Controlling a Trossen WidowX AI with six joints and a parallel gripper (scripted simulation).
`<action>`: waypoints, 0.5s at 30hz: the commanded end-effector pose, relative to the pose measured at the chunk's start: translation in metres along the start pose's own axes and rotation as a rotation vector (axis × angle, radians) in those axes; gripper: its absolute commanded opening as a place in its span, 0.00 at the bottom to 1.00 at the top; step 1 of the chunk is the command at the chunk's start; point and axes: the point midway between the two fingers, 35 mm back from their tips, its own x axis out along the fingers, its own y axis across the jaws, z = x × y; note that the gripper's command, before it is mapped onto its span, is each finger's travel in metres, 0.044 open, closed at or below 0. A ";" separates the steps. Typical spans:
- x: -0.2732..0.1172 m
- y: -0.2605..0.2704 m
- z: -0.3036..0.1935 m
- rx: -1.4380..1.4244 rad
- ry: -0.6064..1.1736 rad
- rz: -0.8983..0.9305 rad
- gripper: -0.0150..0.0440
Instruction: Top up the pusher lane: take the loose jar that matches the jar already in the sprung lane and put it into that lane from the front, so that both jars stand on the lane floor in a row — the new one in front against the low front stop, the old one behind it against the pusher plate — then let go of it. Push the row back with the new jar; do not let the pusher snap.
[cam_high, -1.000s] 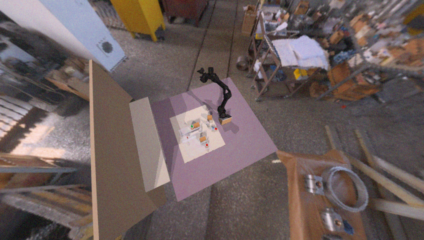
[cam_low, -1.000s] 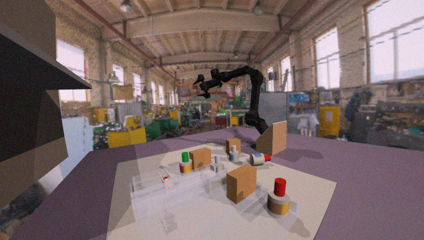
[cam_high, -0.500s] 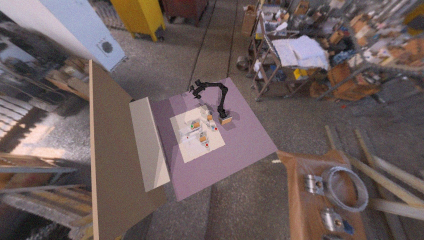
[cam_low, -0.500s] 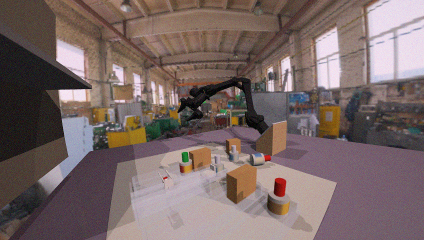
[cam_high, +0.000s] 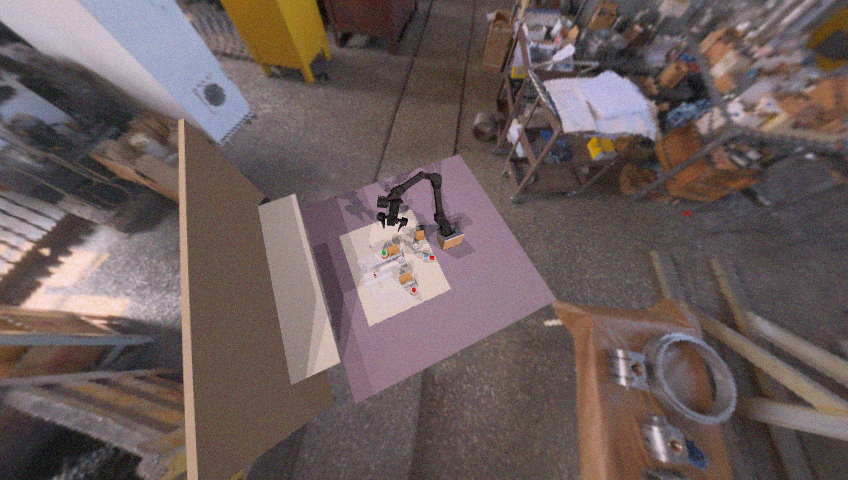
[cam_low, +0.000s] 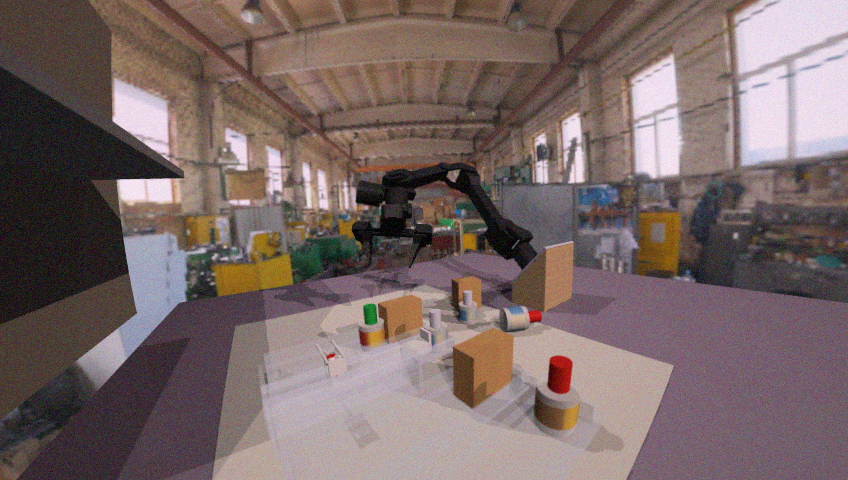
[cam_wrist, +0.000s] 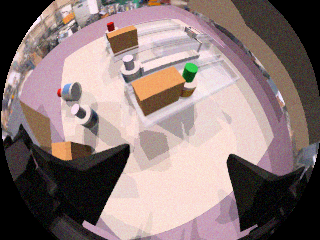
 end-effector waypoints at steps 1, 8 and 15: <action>0.021 0.050 0.032 -0.116 0.102 0.155 1.00; 0.031 0.140 0.060 -0.443 0.405 0.293 1.00; 0.026 0.166 0.059 -0.579 0.526 0.277 1.00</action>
